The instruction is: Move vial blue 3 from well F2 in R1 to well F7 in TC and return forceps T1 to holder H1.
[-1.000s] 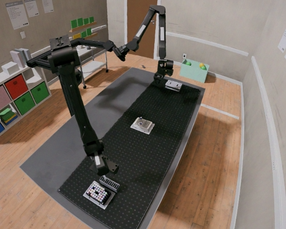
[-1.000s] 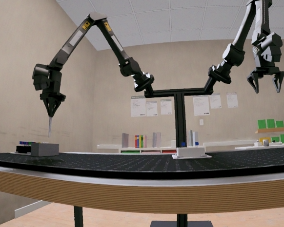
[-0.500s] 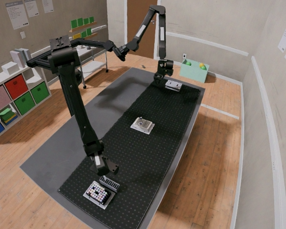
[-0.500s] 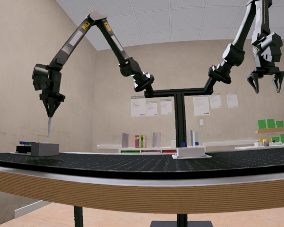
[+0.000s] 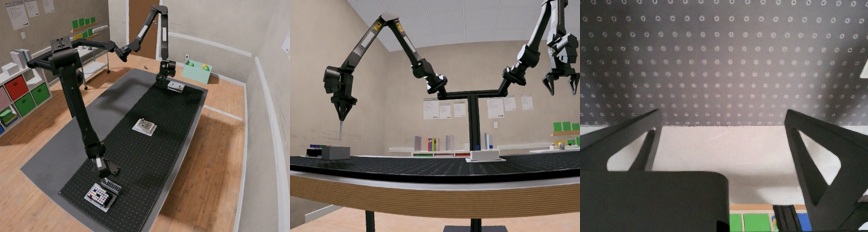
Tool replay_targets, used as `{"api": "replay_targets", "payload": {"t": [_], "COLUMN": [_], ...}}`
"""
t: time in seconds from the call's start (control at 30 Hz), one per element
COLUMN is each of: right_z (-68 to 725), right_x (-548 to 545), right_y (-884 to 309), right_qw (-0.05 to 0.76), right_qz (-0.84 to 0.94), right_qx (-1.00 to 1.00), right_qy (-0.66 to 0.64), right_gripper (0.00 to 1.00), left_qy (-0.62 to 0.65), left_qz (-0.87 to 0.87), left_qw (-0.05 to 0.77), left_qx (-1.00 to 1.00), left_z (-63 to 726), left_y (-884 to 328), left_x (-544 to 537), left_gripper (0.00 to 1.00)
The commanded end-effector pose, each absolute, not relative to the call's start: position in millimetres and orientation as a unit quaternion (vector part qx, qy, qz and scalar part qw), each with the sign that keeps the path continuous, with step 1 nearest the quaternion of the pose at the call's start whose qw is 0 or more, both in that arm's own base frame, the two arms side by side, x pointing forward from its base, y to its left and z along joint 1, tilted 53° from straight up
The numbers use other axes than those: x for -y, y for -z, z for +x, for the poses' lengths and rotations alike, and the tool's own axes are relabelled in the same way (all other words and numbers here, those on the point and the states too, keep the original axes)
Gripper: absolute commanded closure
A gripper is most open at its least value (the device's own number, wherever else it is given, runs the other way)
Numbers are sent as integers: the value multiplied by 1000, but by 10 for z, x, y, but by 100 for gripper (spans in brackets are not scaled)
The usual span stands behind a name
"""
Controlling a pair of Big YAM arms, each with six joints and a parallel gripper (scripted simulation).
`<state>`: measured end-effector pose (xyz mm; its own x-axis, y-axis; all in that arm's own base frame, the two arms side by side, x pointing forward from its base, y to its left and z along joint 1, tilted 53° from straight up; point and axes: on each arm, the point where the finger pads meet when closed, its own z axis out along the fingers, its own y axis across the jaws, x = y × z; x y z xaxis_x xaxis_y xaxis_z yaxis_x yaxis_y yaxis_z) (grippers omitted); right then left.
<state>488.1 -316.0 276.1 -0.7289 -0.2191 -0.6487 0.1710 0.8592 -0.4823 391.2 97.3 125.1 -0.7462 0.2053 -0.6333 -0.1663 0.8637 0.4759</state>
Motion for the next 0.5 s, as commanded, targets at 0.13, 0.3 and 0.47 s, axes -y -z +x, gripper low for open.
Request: {"api": "replay_targets", "payload": {"t": [0.13, 0.3, 0.47], "right_z": [4871, 4875, 4894], "right_x": [3238, 3247, 3256], "right_y": [-2604, -2592, -2610], "right_qw": [358, 359, 361], "right_qz": [-9, -9, -10], "right_qx": [-896, -895, -894], "right_qy": [263, 264, 265], "right_gripper": [93, 93, 93], "left_qy": [-262, -262, -262], "left_qz": [13, 13, 13], "left_qw": [362, 362, 362], "left_qx": [-894, -894, -894], "left_z": [3931, 3931, 3931], "left_y": [-1287, -1287, -1287], "left_x": [-973, -973, -973], "left_gripper": [0, 0, 0]}}
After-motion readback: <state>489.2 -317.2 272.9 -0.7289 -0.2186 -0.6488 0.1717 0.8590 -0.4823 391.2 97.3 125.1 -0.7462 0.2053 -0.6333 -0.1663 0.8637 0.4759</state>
